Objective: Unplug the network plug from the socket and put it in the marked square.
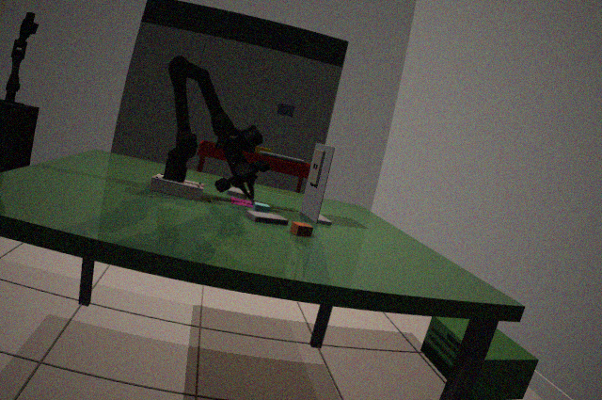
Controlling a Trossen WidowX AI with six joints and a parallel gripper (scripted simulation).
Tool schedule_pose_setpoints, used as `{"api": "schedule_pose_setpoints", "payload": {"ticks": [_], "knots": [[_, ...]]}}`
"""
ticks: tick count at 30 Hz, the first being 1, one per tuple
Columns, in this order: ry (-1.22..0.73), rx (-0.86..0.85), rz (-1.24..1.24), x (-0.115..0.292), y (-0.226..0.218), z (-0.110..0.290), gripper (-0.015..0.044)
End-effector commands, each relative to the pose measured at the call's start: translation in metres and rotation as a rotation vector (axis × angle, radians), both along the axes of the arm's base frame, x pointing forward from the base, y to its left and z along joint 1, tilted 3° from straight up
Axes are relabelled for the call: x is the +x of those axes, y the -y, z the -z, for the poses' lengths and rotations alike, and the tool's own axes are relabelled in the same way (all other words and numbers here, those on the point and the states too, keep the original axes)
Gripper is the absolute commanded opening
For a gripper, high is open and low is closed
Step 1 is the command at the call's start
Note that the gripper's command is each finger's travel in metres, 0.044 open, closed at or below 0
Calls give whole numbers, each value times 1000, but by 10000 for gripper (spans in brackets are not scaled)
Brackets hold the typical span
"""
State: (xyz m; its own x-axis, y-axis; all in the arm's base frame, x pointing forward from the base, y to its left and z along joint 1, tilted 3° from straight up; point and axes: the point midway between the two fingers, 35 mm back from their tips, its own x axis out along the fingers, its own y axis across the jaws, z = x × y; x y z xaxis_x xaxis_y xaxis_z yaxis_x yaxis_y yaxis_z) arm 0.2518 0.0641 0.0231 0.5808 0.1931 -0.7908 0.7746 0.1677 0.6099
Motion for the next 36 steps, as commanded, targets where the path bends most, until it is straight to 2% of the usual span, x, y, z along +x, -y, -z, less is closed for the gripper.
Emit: {"api": "schedule_pose_setpoints", "payload": {"ticks": [1, 6, 36], "knots": [[0, 0, 0, 0, 0, 0, 26], [0, 0, 0, 0, 0, 0, 156], [-2, 0, 4, -10, 5, -15, 156]]}}
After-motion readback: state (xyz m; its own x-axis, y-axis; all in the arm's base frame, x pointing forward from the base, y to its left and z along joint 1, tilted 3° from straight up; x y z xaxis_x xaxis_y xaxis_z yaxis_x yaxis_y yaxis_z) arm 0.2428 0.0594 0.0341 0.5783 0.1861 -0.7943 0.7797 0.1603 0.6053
